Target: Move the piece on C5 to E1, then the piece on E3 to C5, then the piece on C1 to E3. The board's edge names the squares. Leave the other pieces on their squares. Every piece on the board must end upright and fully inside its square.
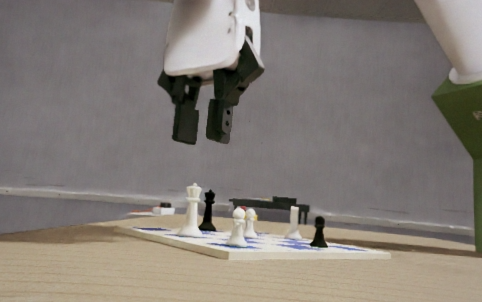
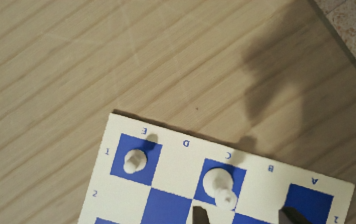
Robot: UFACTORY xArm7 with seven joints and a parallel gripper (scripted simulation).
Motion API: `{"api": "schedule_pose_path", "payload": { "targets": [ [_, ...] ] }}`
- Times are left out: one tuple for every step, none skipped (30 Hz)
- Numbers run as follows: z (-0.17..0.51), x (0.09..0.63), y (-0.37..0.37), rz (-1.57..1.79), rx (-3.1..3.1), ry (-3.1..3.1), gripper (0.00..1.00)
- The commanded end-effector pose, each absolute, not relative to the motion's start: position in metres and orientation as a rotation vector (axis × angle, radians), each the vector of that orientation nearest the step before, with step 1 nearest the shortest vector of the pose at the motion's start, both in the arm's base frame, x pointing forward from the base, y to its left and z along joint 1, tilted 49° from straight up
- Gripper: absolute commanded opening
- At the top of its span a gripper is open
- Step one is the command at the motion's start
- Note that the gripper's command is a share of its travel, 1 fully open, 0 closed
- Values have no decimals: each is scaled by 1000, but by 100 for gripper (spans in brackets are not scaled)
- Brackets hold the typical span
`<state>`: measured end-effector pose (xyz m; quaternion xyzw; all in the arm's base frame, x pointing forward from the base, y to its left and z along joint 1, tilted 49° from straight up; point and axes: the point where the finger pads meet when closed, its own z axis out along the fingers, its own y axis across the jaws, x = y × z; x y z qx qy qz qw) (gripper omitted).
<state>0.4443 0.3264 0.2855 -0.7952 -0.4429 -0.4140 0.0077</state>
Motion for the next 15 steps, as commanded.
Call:
{"api": "schedule_pose_path", "payload": {
  "targets": [
    [285, 446, 328, -1298, -2488, -1385, 43],
    [284, 447, 328, -1298, -2488, -1385, 43],
    [283, 449, 329, -1298, -2488, -1385, 43],
    [282, 450, 330, -1298, -2488, -1385, 43],
    [281, 451, 330, -1298, -2488, -1385, 43],
    [279, 452, 331, -1298, -2488, -1385, 43],
    [278, 453, 332, -1298, -2488, -1385, 43],
    [277, 454, 333, -1298, -2488, -1385, 43],
    [276, 455, 333, -1298, -2488, -1385, 43],
    [275, 457, 334, -1298, -2488, -1385, 43],
    [274, 458, 335, -1298, -2488, -1385, 43],
    [272, 459, 335, -1298, -2488, -1385, 43],
    [271, 460, 336, -1298, -2488, -1385, 43],
    [270, 461, 337, -1298, -2488, -1385, 43],
    [269, 462, 337, -1298, -2488, -1385, 43]
  ]
}}
